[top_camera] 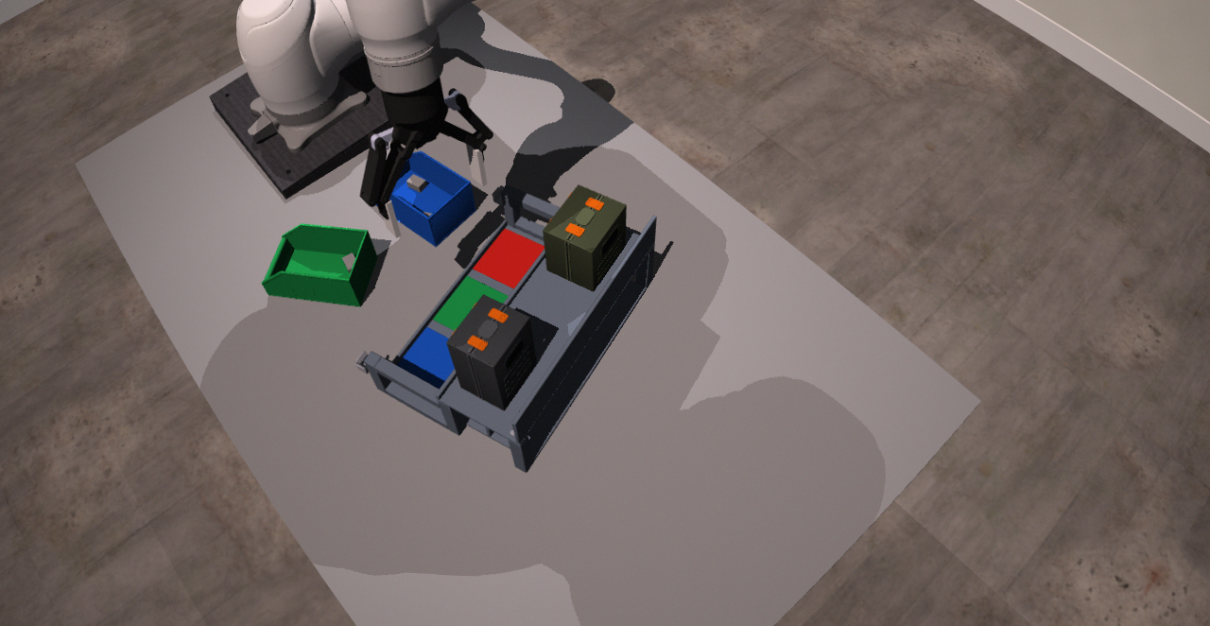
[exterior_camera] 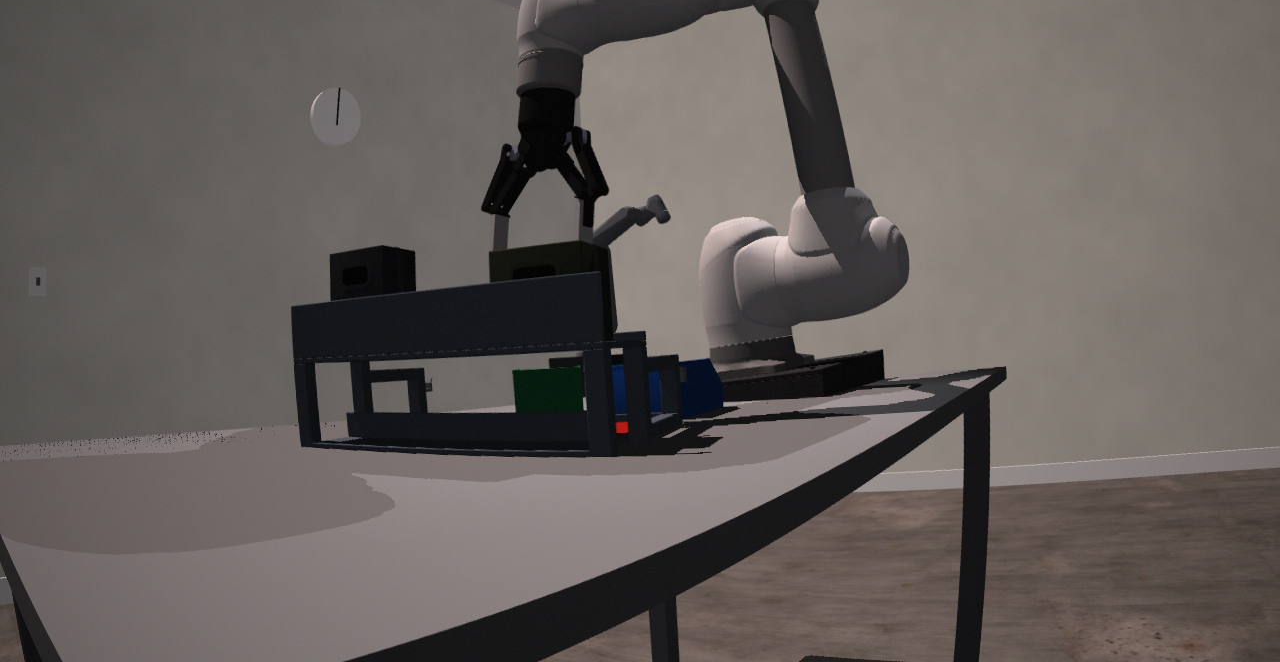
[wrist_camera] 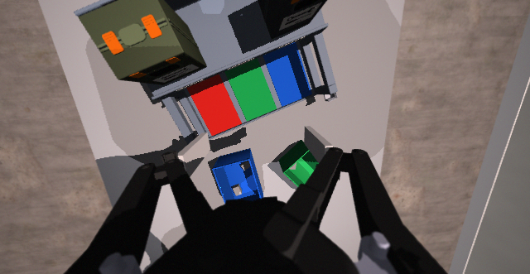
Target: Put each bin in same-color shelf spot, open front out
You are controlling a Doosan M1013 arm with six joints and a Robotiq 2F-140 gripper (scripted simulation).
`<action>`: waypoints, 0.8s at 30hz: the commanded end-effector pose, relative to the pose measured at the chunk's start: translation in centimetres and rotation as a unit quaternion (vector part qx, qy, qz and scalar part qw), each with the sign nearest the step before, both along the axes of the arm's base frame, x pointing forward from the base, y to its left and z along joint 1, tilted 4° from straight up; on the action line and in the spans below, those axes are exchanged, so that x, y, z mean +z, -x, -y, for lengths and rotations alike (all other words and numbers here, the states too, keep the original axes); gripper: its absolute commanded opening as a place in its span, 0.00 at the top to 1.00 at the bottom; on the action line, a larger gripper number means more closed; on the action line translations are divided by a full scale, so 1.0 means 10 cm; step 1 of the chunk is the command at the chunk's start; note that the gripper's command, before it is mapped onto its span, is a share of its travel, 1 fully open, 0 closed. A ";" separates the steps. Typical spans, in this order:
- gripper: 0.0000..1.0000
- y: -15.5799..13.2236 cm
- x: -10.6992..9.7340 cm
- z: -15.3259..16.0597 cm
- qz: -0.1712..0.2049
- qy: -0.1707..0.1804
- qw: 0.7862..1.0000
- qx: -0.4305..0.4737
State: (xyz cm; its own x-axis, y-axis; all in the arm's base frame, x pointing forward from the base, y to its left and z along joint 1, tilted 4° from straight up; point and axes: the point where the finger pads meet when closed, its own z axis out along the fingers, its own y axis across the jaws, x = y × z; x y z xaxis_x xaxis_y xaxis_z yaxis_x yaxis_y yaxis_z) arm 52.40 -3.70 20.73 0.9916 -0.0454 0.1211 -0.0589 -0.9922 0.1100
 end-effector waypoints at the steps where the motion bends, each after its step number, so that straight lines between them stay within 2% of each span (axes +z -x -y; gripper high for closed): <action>1: 0.00 0.00 0.00 0.00 0.000 0.000 1.000 0.000; 13: 0.00 0.04 -0.01 0.08 -0.003 0.001 1.000 0.011; 24: 0.00 0.23 -0.05 0.44 -0.018 0.004 0.998 0.065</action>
State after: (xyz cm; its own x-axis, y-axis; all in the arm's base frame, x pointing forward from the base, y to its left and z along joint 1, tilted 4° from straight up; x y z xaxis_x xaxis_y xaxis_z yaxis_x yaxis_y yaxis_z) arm 50.50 -7.37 20.30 0.9939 0.0610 0.0915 0.0499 -0.9916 0.1189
